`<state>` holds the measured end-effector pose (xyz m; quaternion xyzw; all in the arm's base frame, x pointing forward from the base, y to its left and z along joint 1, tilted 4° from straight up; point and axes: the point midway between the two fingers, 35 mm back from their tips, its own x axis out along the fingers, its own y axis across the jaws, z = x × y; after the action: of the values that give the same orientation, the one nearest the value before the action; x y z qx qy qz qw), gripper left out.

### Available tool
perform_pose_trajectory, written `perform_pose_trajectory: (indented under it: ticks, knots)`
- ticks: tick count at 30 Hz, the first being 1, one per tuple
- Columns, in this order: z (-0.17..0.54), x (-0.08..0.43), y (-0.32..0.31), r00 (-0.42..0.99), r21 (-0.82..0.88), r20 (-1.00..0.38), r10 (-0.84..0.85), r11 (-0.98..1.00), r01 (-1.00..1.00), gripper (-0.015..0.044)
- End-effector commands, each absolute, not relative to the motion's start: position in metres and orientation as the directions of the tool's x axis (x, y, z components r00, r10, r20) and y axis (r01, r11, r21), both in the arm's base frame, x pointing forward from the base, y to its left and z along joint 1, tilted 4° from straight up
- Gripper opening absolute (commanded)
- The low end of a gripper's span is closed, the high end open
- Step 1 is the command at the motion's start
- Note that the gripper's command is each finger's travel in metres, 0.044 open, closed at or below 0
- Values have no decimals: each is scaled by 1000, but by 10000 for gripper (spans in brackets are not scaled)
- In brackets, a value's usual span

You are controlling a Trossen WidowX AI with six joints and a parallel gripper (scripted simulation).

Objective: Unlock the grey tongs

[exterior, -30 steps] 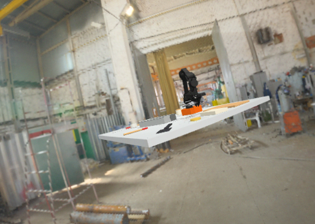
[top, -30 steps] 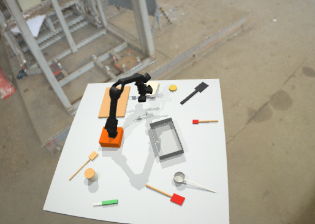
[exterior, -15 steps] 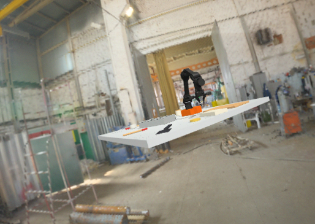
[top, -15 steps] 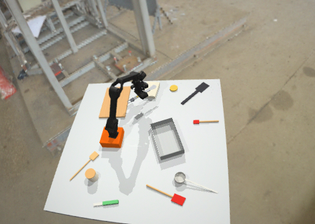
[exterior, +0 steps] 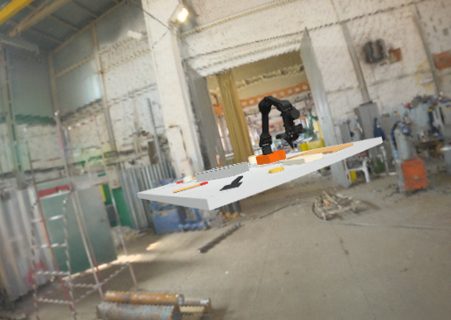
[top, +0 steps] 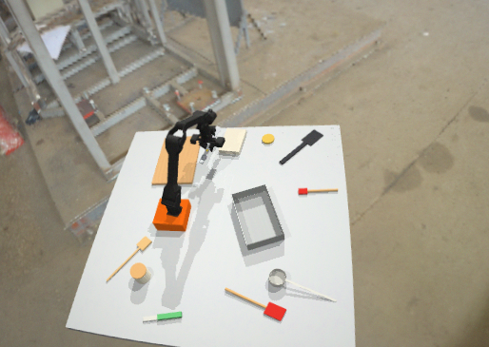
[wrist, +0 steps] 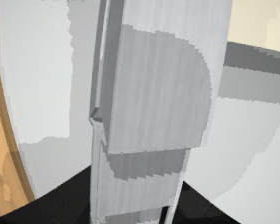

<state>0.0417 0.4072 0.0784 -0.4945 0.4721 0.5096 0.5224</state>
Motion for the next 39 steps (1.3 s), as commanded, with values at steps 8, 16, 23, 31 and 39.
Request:
perform_pose_trajectory:
  ticks: [8, 16, 23, 31, 39]
  knots:
    - [83, 8, 416, 38, -71, -996, 81, -454, -888, -150]
    - [82, -18, 419, 36, -84, -996, 81, -725, -683, -150]
    - [81, -41, 420, 33, -86, -996, 80, -894, -440, -150]
    - [81, -67, 419, 31, -84, -996, 80, -989, -120, -150]
    - [80, -93, 417, 30, -72, -996, 81, -974, 213, -150]
